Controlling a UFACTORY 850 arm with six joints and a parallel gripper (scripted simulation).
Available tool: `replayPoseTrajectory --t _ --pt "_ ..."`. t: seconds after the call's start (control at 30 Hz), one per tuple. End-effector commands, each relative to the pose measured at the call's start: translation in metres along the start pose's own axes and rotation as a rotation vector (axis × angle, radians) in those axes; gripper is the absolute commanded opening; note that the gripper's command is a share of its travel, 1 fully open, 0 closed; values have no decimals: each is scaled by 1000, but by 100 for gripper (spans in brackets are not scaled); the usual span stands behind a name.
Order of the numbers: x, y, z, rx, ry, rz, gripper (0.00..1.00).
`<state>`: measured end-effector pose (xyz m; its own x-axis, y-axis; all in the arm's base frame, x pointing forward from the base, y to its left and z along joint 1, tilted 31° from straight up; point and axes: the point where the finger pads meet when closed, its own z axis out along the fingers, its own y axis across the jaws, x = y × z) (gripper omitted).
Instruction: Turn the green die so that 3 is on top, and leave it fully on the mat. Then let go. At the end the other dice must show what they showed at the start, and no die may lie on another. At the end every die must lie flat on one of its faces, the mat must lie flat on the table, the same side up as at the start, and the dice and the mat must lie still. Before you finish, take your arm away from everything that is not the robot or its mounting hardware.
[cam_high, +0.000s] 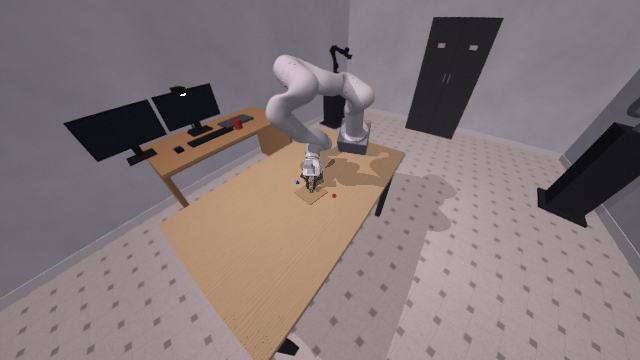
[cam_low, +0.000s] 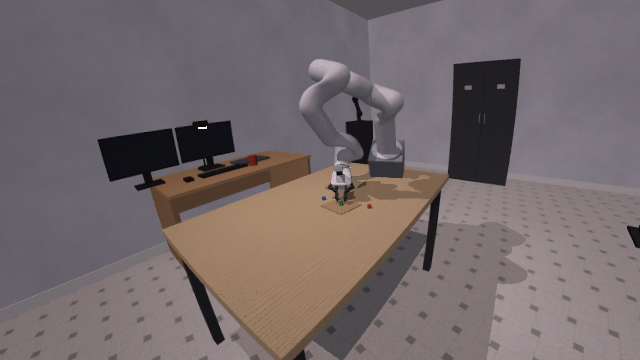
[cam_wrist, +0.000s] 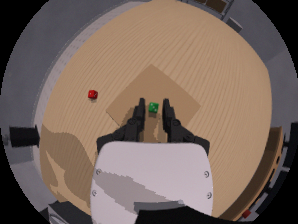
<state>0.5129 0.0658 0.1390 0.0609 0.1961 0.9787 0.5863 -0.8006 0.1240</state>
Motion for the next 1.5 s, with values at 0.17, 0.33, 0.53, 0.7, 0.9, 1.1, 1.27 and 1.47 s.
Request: replayPoseTrajectory --t 0.17,0.33,0.53,0.7,0.9,1.1,1.27,1.47 --pt "0 0 -27 0 0 0 31" --pt "0 0 -30 0 1 0 31" --pt "2 -3 -28 21 -10 10 31" --pt "13 -29 -16 166 -107 79 31" --pt "21 -49 -11 270 -228 119 31" --pt "28 -61 -12 334 -370 137 31" --pt "33 -65 -16 349 -490 134 31" --pt "42 -59 -24 320 -632 112 31"
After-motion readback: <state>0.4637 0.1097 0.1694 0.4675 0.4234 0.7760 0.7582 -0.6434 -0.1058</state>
